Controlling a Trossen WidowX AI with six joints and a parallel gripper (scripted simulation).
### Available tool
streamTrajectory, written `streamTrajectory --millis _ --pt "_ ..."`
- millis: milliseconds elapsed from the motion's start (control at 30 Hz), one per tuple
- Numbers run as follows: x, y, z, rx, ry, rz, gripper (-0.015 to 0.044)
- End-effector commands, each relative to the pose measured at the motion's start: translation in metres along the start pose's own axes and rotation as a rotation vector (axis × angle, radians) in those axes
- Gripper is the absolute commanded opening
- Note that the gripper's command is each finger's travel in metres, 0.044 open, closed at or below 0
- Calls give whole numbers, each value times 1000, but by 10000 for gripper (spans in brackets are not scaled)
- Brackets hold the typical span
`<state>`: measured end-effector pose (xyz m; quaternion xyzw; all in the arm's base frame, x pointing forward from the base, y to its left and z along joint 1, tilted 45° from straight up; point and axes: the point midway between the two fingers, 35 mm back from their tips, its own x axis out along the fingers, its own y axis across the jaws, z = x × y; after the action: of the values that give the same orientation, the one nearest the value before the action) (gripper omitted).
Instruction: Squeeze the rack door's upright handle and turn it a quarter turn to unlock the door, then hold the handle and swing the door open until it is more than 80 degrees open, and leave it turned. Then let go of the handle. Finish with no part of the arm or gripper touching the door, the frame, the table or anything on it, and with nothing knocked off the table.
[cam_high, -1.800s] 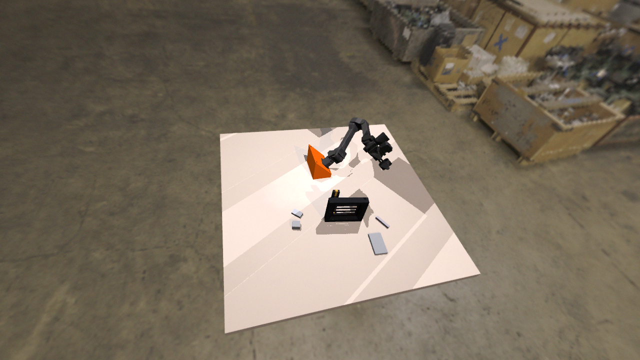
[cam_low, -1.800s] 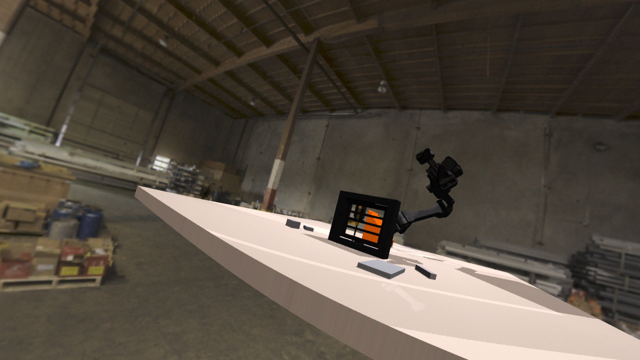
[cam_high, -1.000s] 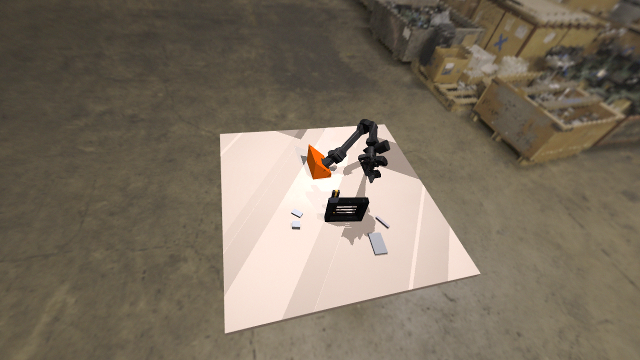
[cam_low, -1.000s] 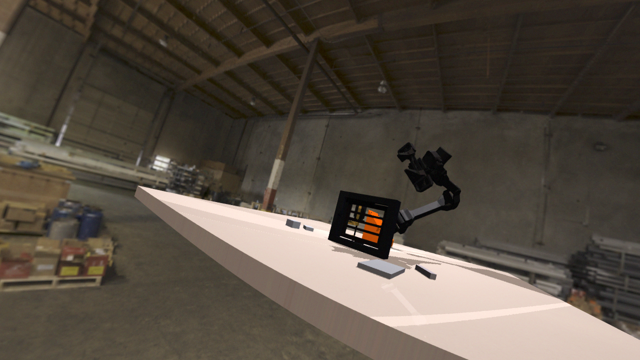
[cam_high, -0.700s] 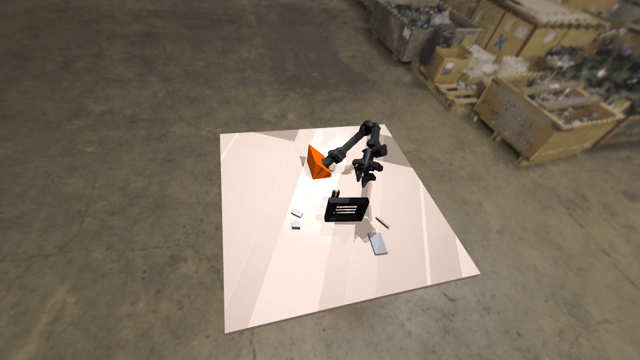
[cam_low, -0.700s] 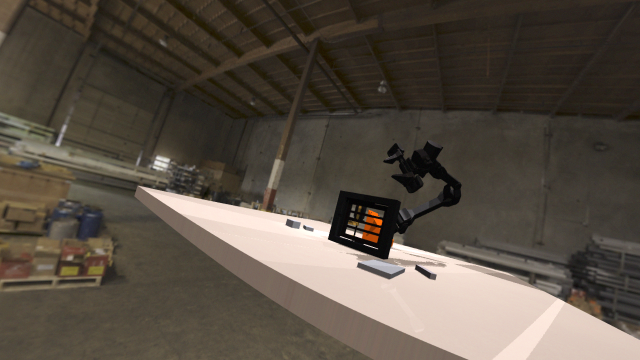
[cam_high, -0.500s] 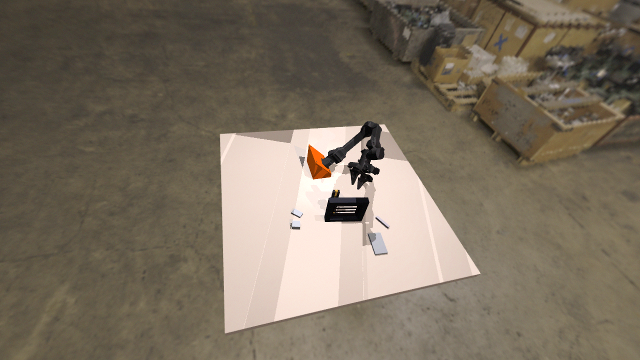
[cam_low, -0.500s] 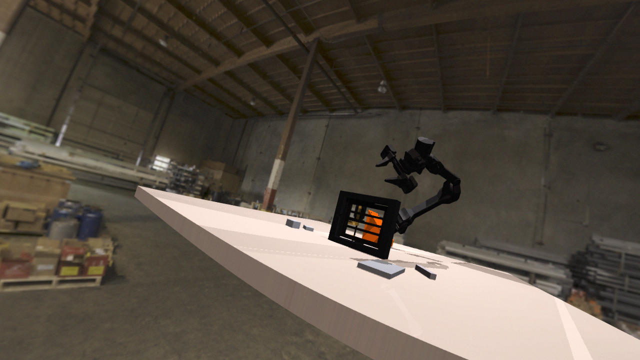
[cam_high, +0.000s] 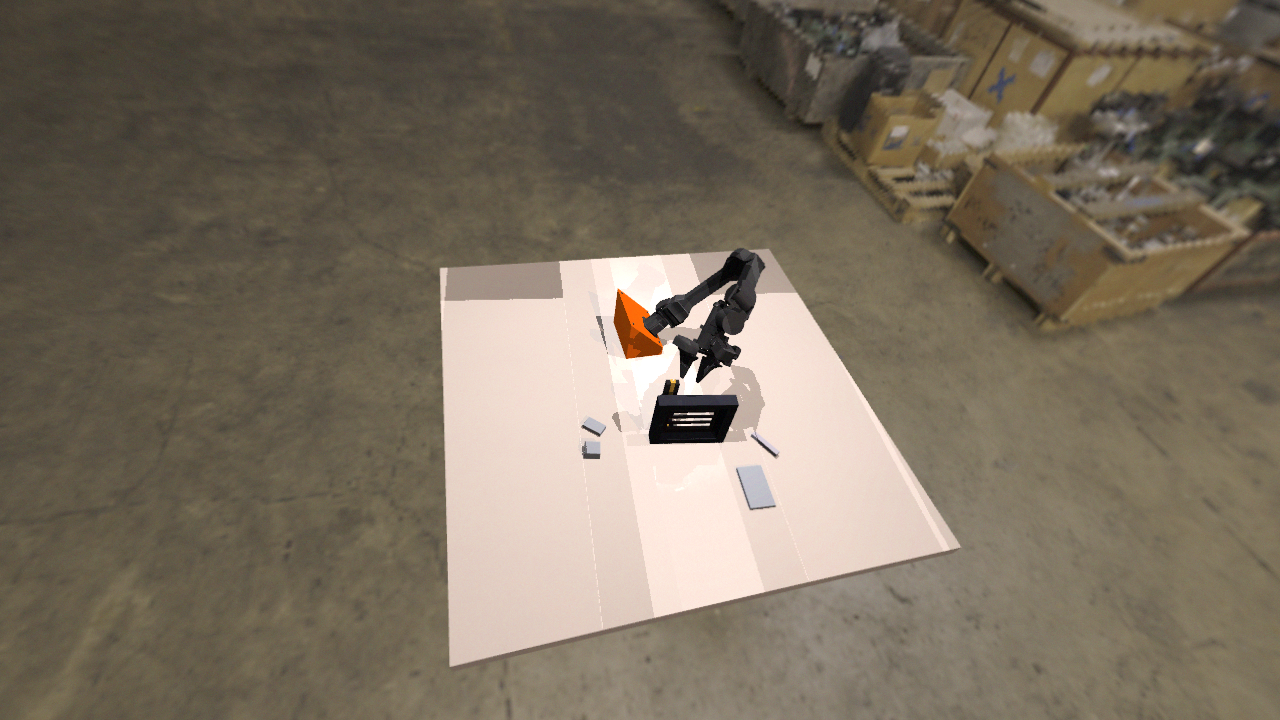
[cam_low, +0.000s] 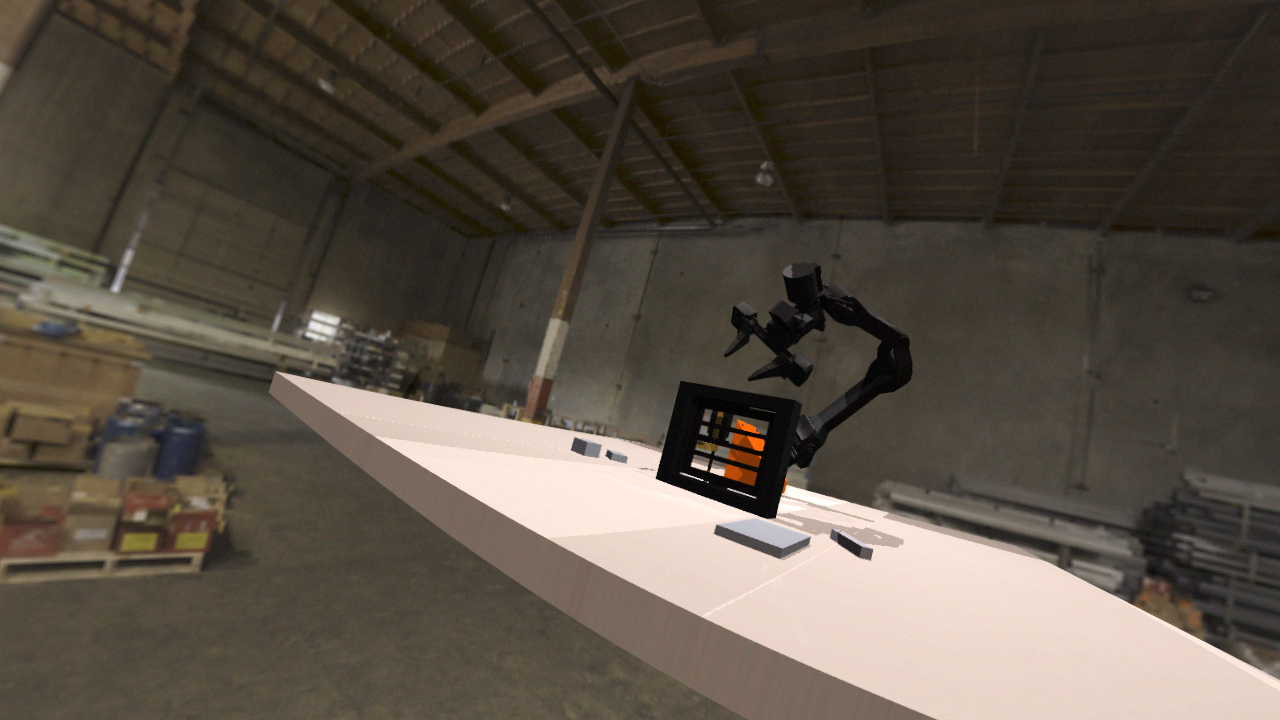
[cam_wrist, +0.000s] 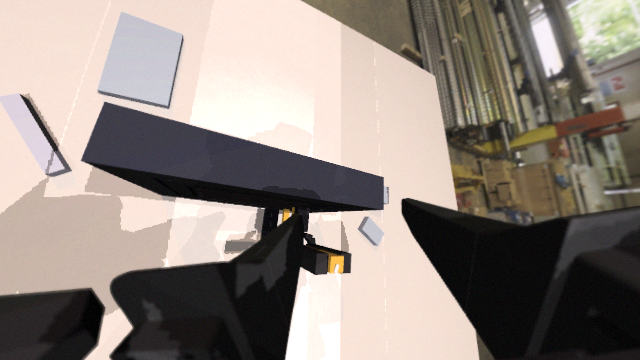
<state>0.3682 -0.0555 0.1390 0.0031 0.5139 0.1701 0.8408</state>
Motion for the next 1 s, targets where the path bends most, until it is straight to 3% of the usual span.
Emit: streamTrajectory --millis 0,967 --pt "6 -4 -9 35 60 71 297" --pt "20 -17 -51 372 346 555 297"
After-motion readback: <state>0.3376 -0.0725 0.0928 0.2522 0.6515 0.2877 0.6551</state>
